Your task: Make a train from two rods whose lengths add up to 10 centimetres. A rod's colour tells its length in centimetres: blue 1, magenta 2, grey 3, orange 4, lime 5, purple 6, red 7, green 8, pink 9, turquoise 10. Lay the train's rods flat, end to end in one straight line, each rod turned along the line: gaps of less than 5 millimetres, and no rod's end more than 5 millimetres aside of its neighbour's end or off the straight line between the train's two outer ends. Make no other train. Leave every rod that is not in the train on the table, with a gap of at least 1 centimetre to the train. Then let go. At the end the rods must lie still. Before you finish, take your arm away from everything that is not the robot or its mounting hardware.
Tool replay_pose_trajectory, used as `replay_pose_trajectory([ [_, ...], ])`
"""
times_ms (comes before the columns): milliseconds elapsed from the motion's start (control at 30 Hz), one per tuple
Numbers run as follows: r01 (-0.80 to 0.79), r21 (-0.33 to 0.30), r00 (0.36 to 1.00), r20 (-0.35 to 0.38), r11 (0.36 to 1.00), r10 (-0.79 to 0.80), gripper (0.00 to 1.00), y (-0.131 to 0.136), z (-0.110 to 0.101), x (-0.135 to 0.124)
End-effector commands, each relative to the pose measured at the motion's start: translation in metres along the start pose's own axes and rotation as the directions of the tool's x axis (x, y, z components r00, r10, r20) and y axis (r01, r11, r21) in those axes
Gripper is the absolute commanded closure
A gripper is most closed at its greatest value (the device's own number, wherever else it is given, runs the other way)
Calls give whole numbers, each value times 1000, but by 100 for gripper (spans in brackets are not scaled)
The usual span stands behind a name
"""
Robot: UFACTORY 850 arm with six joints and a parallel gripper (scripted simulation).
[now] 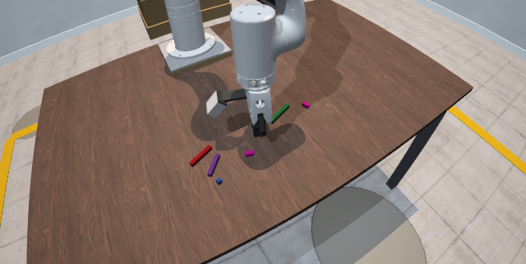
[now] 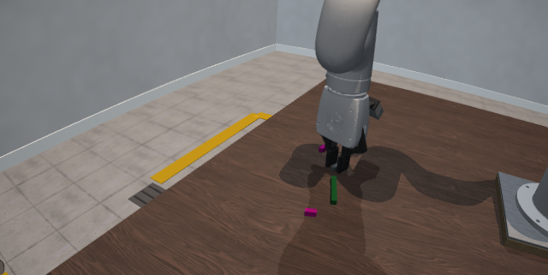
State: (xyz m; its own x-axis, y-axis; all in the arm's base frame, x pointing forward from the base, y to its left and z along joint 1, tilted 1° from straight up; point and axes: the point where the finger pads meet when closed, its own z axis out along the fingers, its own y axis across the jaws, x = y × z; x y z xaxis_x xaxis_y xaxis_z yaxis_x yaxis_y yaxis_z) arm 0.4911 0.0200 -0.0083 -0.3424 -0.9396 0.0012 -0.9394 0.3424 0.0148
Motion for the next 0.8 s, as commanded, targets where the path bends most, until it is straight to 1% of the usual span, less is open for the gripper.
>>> replay_pose_trajectory([
  [0, 0, 2, 1000, 1, 1000, 0, 76, -1, -1, 0],
  [133, 0, 2, 1000, 1, 1000, 0, 76, -1, -1, 0],
  [167, 0, 2, 1000, 1, 1000, 0, 96, -1, -1, 0],
  [767, 0, 2, 1000, 1, 1000, 0, 96, -1, -1, 0],
])
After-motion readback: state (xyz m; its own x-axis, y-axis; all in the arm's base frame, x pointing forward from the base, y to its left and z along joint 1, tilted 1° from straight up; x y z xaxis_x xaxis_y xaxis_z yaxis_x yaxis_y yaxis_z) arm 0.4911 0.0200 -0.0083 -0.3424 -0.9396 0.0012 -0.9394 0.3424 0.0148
